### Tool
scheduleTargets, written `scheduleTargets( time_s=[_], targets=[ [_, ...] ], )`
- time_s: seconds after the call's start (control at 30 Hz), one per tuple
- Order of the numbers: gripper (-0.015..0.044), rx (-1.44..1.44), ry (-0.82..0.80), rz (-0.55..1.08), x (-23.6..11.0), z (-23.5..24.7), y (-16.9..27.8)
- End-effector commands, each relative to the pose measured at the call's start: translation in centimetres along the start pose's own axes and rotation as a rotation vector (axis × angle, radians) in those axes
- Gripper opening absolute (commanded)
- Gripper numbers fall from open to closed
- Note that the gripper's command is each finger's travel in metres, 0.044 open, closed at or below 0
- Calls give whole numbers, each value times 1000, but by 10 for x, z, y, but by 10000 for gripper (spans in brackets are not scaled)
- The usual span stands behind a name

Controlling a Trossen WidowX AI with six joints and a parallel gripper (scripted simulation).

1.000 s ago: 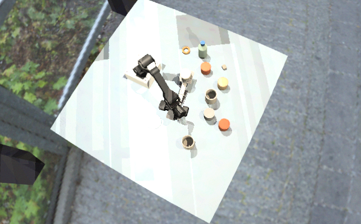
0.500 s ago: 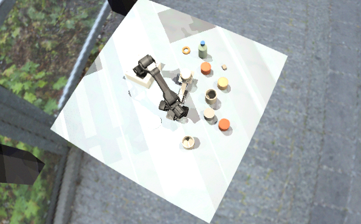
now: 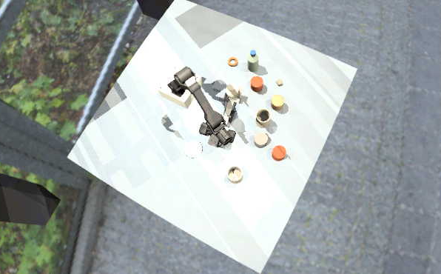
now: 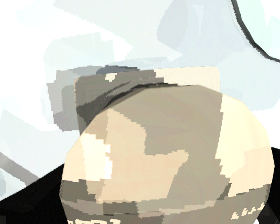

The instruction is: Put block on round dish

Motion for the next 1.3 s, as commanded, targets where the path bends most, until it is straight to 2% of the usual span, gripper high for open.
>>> scheduleTargets(
  time_s=[0.0, 1.27],
  targets=[
    [0, 4, -3, -4, -7, 1, -1],
    [0, 4, -4, -5, -54, 5, -4]
  ],
)
Point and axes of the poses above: the point midway between the two fingers, 35 mm back from their tips, its own x axis out along the fingers, its own z axis across the jaws, y = z × x, the point moved 9 cm from there along -x, back along the fingers, and after that the axes turned 10 degrees about -x, right-handed, at the moved point
